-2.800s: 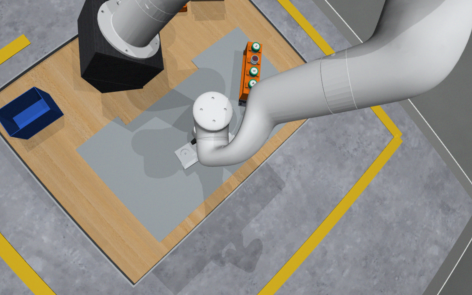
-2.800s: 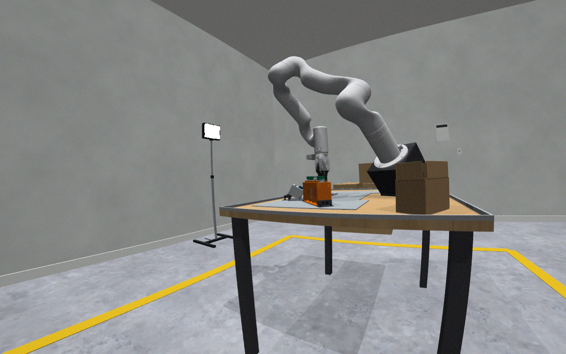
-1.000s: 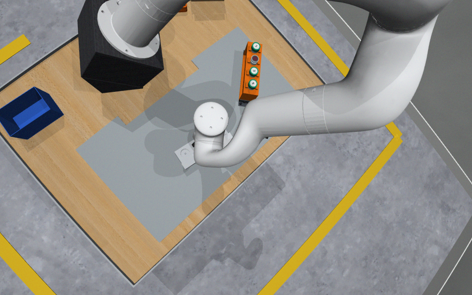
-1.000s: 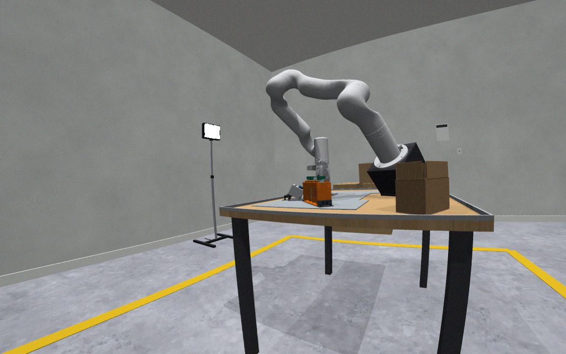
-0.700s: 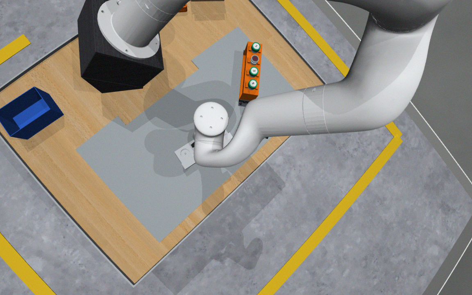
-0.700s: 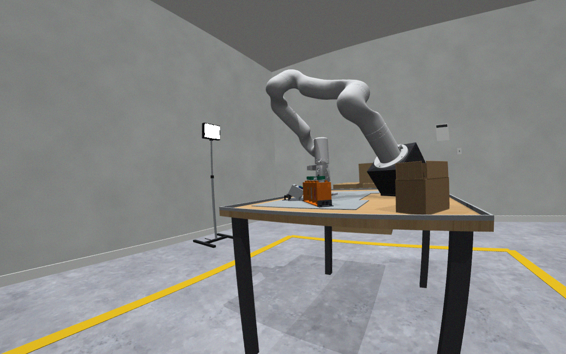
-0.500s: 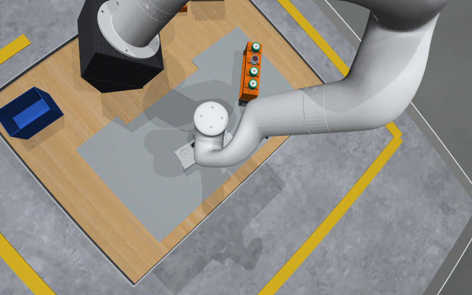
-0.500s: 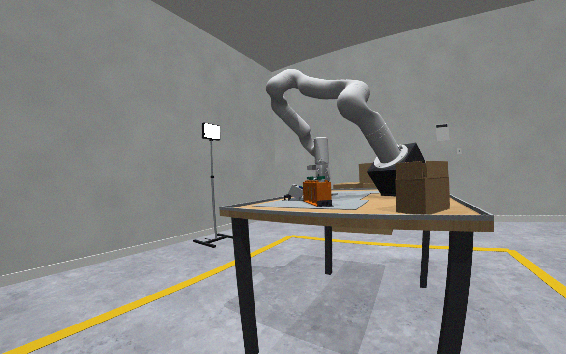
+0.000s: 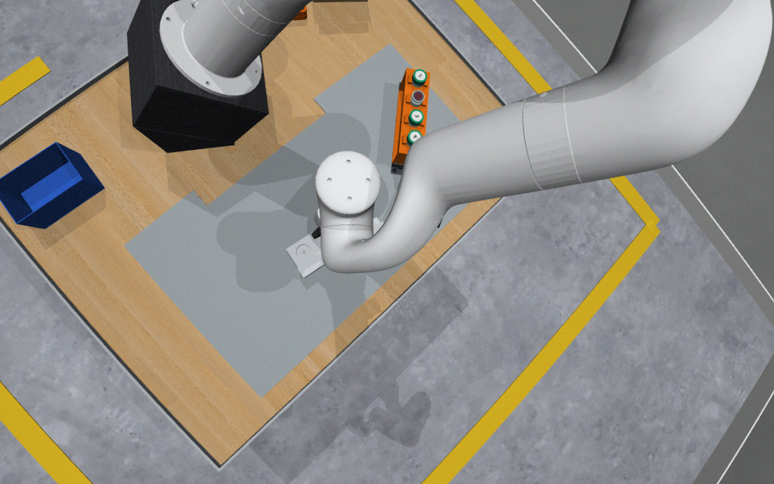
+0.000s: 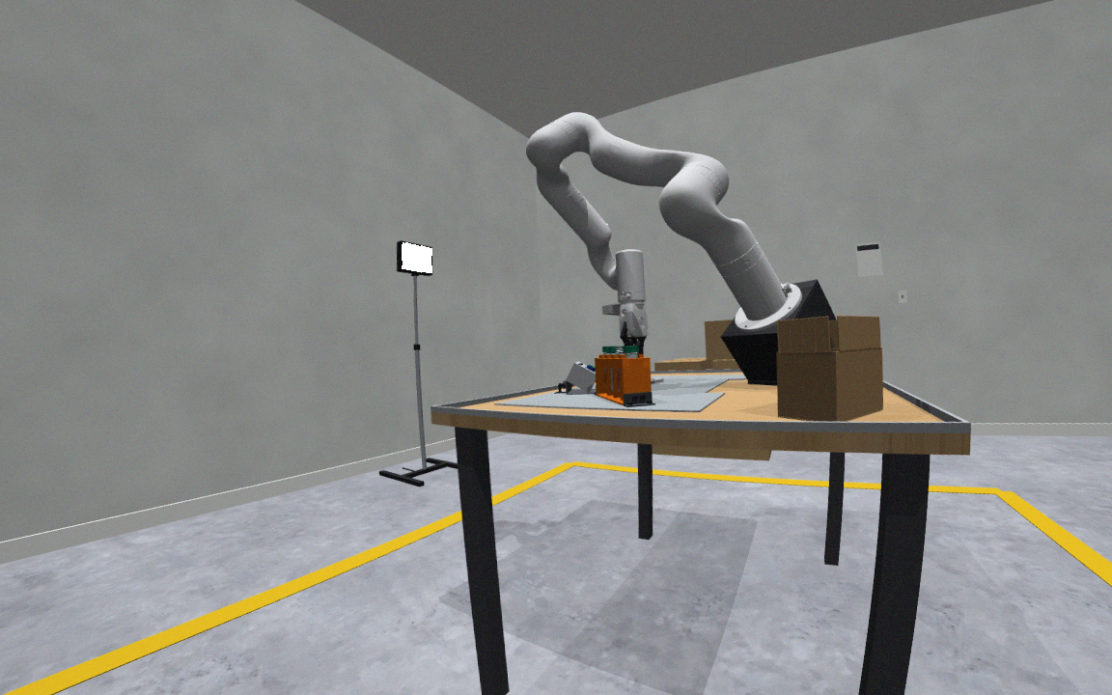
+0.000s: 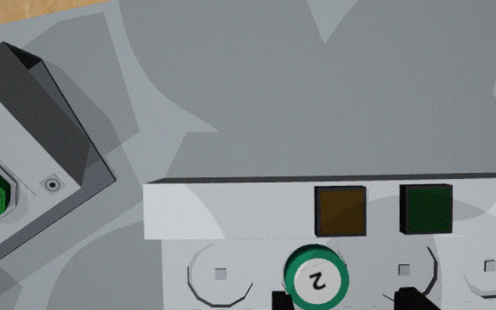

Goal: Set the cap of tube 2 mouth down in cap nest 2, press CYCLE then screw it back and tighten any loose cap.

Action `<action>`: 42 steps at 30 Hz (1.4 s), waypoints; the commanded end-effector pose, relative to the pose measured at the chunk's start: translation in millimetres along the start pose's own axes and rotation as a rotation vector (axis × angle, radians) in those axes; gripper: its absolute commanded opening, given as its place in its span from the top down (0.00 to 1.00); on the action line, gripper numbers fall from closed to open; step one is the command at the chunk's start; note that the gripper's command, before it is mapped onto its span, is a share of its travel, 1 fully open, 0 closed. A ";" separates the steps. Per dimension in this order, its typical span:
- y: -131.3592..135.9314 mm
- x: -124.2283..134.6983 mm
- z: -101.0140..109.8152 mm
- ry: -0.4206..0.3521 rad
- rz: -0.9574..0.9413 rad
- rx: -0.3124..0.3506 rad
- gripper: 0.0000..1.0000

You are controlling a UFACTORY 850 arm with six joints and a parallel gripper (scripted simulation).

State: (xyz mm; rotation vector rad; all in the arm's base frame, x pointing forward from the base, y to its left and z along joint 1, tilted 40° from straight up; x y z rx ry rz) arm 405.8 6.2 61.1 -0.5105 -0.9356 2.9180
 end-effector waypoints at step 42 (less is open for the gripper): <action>-110.5 -21.6 44.4 -0.002 -1.006 -0.001 1.00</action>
Point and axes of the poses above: the point where the finger pads meet when closed, its own z axis back along the fingers, its own y axis across the jaws, x = y × z, the point moved 2 cm from there along z, back along the fingers, and after that the axes turned 3 degrees about z, right-handed, at the moved point
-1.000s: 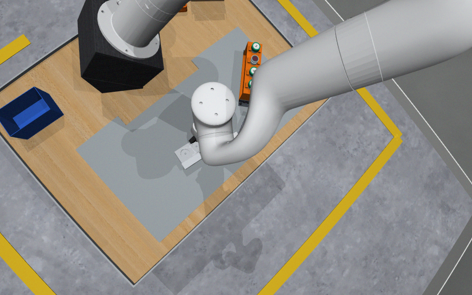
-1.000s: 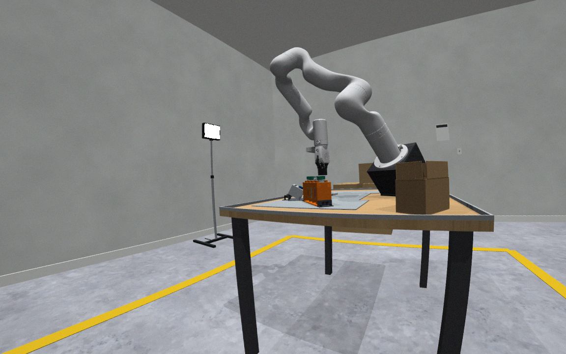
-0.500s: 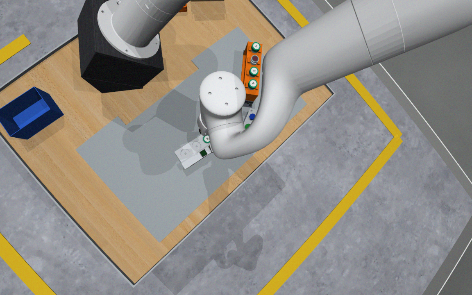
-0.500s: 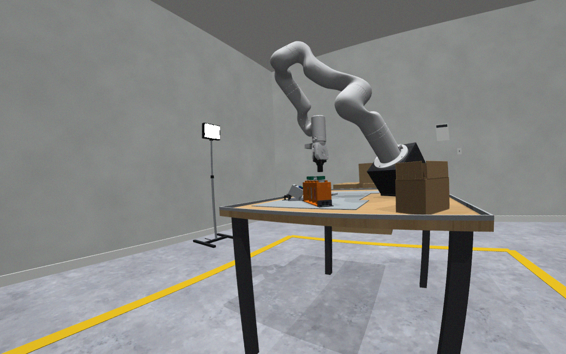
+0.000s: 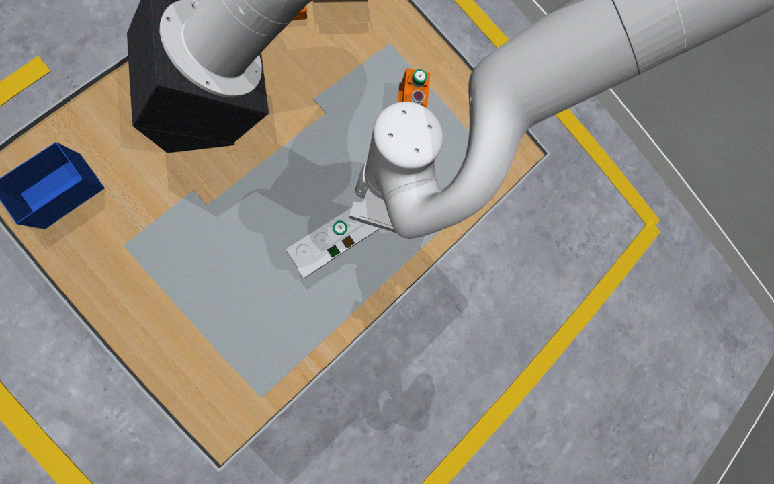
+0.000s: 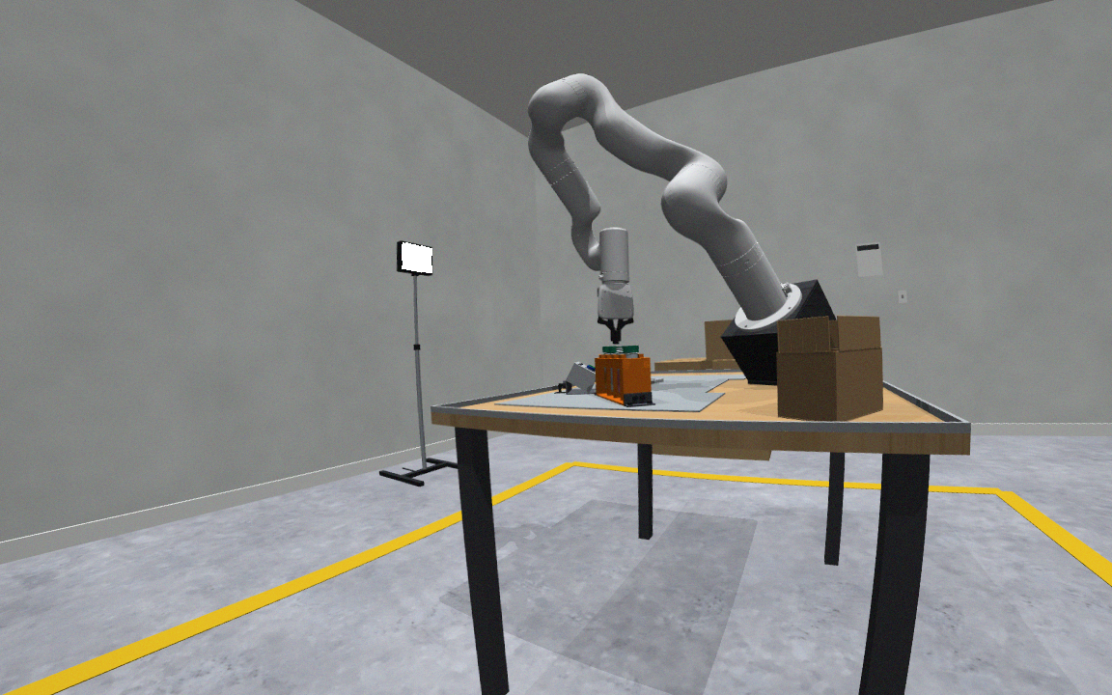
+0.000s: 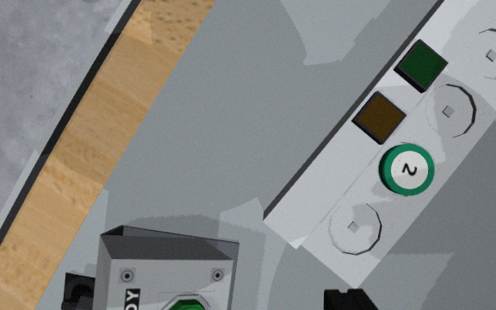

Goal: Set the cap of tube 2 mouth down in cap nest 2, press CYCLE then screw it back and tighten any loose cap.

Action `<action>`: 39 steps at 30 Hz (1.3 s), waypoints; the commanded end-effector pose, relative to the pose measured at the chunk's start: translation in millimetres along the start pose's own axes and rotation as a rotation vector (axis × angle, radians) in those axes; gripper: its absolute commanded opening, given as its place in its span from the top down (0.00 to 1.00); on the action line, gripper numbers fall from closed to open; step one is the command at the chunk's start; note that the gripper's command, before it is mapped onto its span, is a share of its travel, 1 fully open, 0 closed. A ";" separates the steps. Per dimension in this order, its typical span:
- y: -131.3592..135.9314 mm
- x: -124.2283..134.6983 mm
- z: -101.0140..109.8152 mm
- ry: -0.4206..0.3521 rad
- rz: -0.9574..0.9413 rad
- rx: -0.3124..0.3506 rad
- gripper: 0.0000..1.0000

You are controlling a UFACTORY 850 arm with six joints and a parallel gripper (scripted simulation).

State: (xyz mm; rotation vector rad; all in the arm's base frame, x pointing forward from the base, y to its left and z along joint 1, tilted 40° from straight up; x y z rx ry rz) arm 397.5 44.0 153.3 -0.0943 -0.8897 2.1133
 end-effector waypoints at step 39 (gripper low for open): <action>-82.5 66.1 -49.9 -0.017 -0.144 0.036 1.00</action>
Point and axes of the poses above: the point where the finger pads meet when closed, its own z axis back along the fingers, its own y axis across the jaws, x = y × z, the point moved 2 cm from there along z, back along the fingers, and after that the axes turned 3 degrees about z, right-handed, at the moved point
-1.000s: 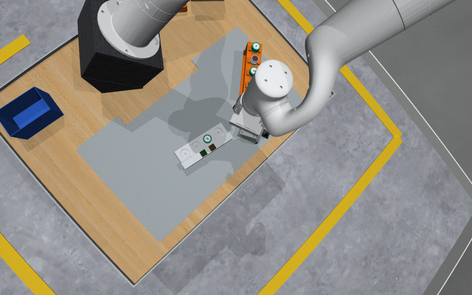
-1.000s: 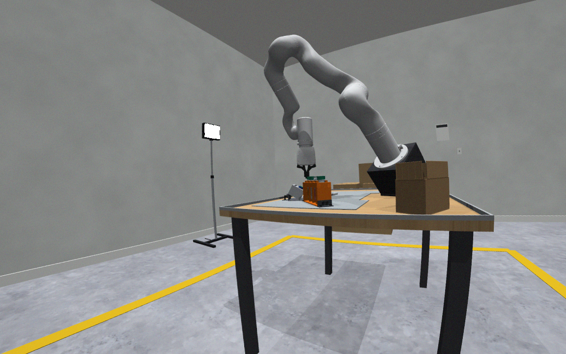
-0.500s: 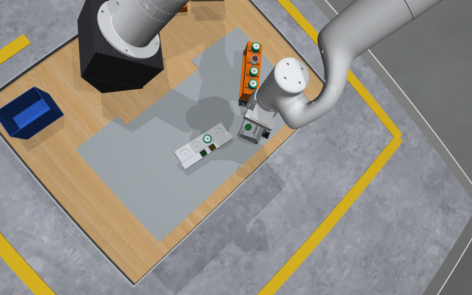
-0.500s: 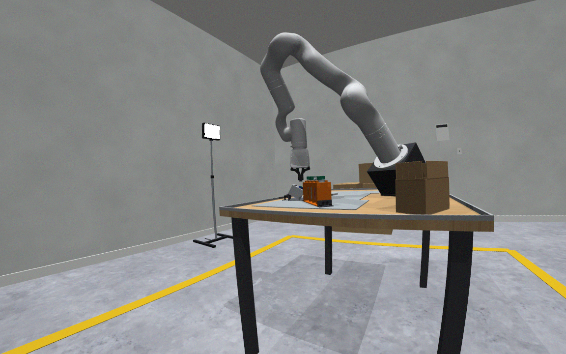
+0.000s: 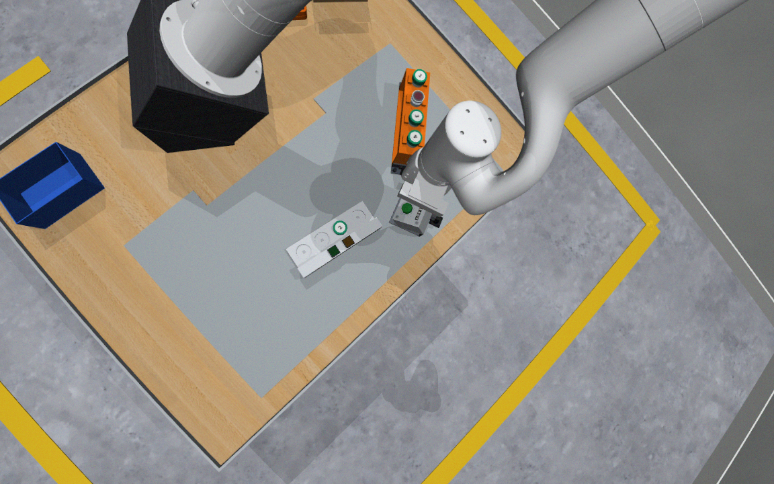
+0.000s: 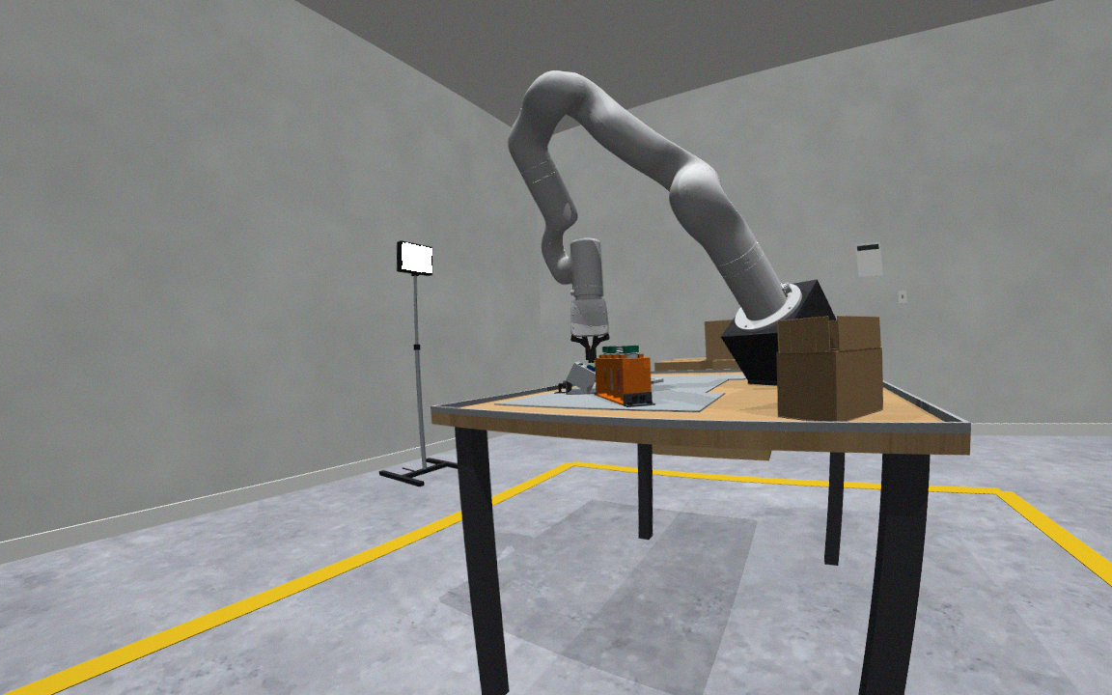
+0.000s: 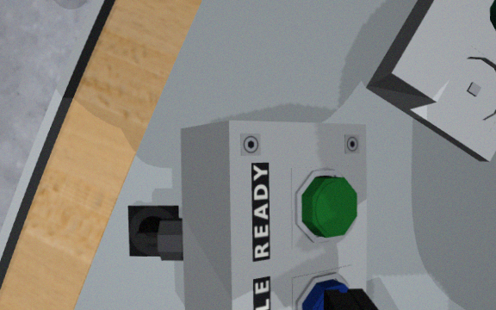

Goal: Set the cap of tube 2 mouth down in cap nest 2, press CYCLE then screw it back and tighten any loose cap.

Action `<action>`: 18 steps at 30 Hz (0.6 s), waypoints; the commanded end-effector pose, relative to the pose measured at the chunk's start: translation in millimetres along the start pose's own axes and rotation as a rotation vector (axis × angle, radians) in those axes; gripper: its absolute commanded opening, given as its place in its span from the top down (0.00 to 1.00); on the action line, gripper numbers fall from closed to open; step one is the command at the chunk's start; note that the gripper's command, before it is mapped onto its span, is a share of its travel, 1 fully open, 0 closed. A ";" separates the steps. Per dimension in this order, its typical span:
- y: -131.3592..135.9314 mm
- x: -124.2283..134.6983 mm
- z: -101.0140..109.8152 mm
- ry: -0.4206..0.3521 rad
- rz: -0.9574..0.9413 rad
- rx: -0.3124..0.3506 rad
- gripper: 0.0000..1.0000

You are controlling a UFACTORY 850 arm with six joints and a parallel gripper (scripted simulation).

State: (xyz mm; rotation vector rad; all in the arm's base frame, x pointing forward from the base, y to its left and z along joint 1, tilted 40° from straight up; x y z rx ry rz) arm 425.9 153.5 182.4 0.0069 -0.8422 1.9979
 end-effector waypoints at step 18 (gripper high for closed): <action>-0.4 -0.2 -4.3 0.000 0.000 -0.001 1.00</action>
Point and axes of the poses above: the point where the finger pads meet when closed, its own z axis back along the fingers, its own y axis across the jaws, x = y × z, the point moved 2 cm from there along z, back along the fingers, and after that the axes turned 3 degrees about z, right-handed, at the moved point
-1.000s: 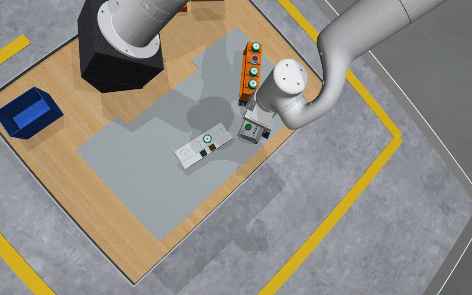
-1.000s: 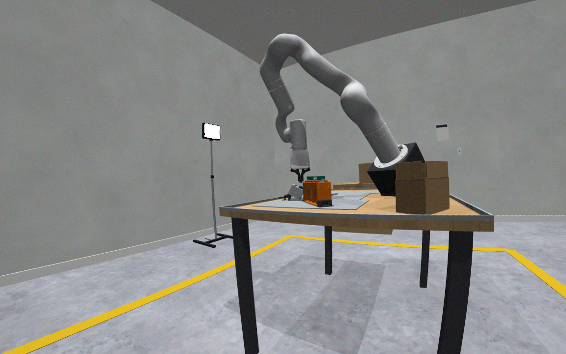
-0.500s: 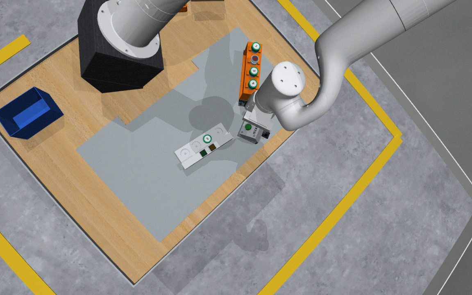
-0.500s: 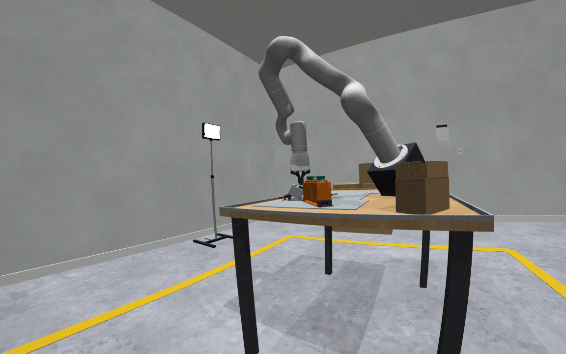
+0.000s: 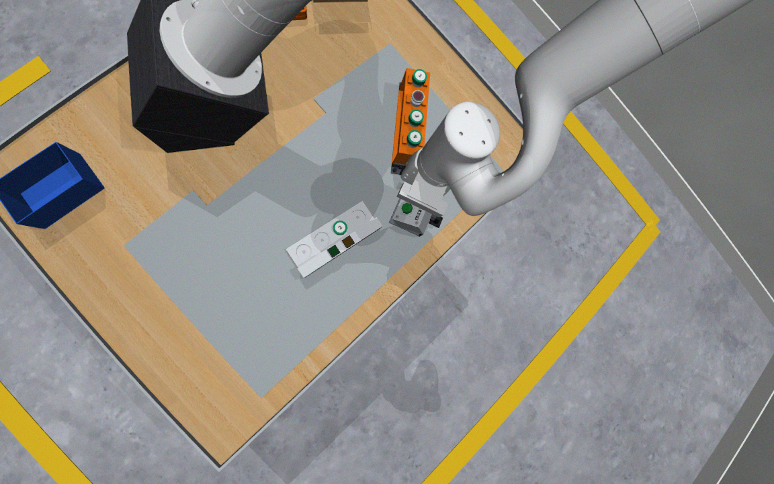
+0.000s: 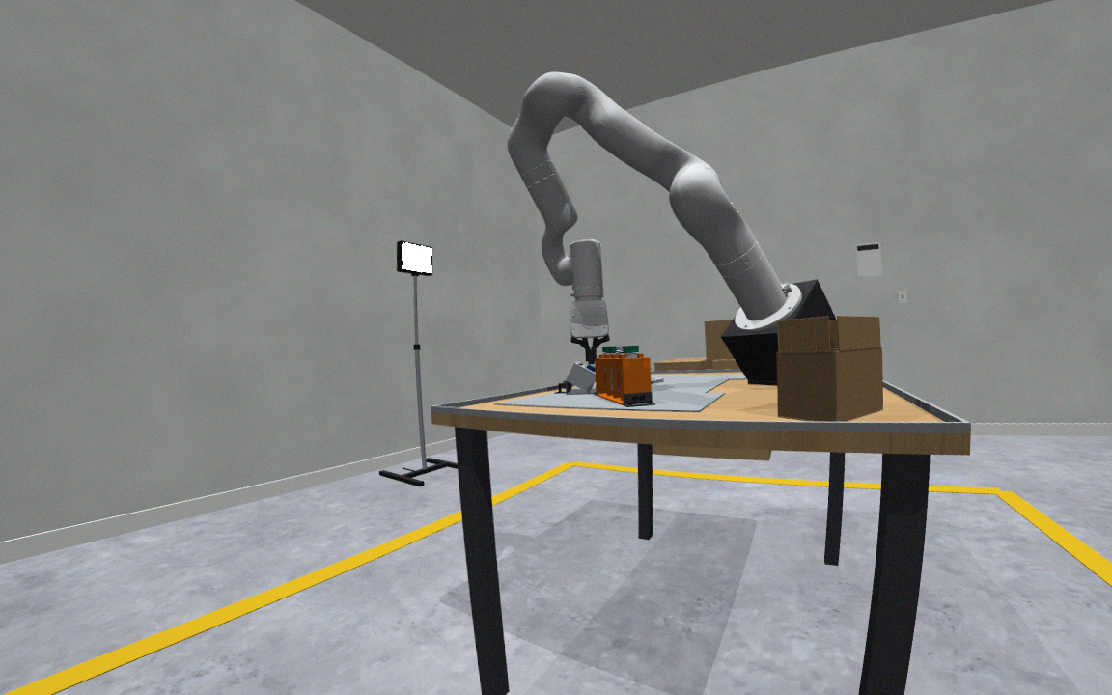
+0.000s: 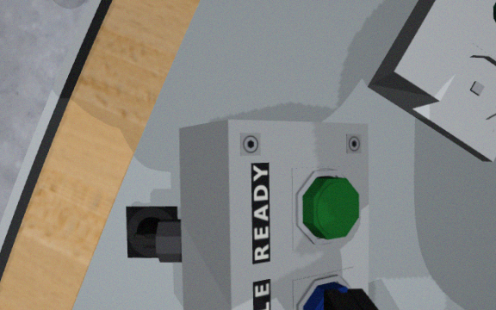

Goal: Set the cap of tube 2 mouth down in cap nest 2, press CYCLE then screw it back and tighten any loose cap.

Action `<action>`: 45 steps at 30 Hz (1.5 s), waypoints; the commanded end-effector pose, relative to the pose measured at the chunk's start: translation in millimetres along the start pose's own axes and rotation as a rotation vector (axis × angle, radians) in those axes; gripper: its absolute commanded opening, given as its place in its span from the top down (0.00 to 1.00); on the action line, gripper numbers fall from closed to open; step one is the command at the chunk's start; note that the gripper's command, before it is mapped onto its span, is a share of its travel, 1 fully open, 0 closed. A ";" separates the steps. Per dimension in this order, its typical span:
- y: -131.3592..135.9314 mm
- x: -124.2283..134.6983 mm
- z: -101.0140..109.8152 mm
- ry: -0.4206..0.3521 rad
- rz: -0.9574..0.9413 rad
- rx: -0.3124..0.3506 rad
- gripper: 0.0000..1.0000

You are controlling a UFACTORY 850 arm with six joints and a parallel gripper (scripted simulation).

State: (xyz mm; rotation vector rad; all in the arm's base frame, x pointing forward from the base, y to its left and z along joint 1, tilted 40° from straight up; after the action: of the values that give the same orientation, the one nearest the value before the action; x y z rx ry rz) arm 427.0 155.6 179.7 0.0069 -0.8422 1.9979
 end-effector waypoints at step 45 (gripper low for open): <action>-0.4 -0.2 19.6 0.001 0.000 -0.001 1.00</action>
State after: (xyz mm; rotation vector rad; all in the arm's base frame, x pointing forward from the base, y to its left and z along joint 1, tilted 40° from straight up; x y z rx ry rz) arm 423.9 150.0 187.1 0.0054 -0.8429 1.9976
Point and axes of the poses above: the point where the finger pads meet when closed, its own z axis back along the fingers, its own y axis across the jaws, x = y × z, the point moved 2 cm from there along z, back along the fingers, and after that the axes turned 3 degrees about z, right-handed, at the moved point
